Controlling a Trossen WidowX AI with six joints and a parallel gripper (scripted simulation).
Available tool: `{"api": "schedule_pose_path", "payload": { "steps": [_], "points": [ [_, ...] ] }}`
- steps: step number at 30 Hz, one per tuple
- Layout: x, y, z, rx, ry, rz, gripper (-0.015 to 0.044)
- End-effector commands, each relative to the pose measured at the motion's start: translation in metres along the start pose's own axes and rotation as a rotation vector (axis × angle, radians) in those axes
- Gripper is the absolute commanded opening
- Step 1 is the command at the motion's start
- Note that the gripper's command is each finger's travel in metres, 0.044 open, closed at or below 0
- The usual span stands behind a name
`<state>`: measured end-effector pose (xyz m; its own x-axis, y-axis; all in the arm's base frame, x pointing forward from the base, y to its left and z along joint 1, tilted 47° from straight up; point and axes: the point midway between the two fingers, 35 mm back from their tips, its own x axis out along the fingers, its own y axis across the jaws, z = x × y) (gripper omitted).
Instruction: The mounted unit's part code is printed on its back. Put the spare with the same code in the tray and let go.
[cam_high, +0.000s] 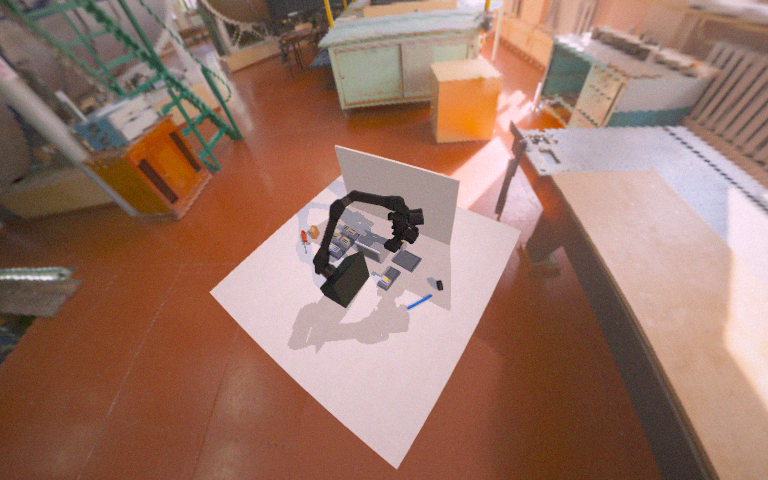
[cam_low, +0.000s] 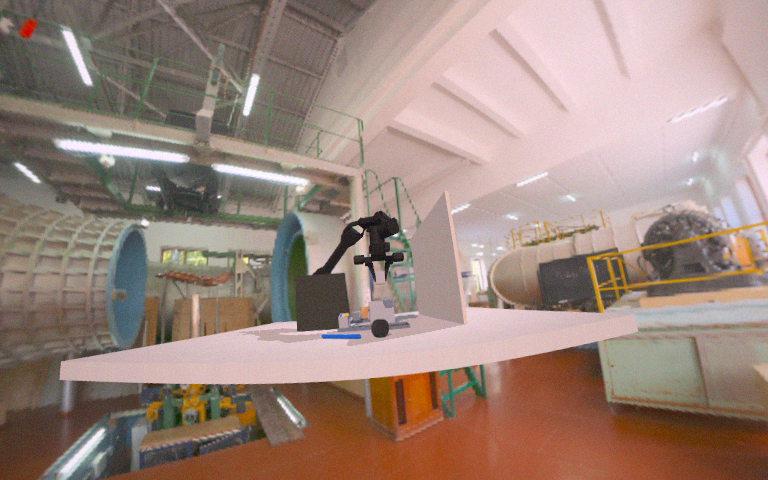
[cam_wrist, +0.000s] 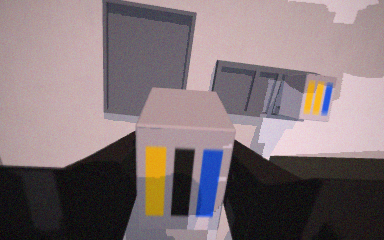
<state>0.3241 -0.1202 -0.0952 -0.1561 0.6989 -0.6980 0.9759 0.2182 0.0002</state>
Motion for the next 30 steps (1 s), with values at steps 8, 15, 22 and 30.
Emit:
{"api": "schedule_pose_path", "payload": {
  "steps": [8, 15, 22, 30],
  "points": [
    [0.001, 0.036, 0.004, 0.000, 0.002, 0.010, 0.0000],
    [0.003, 0.039, 0.004, 0.001, 0.002, 0.010, 0.0000],
    [0.011, 0.040, 0.005, 0.001, 0.002, 0.011, 0.0000],
    [0.019, 0.042, 0.006, 0.001, 0.001, 0.011, 0.0000]
  ]
}}
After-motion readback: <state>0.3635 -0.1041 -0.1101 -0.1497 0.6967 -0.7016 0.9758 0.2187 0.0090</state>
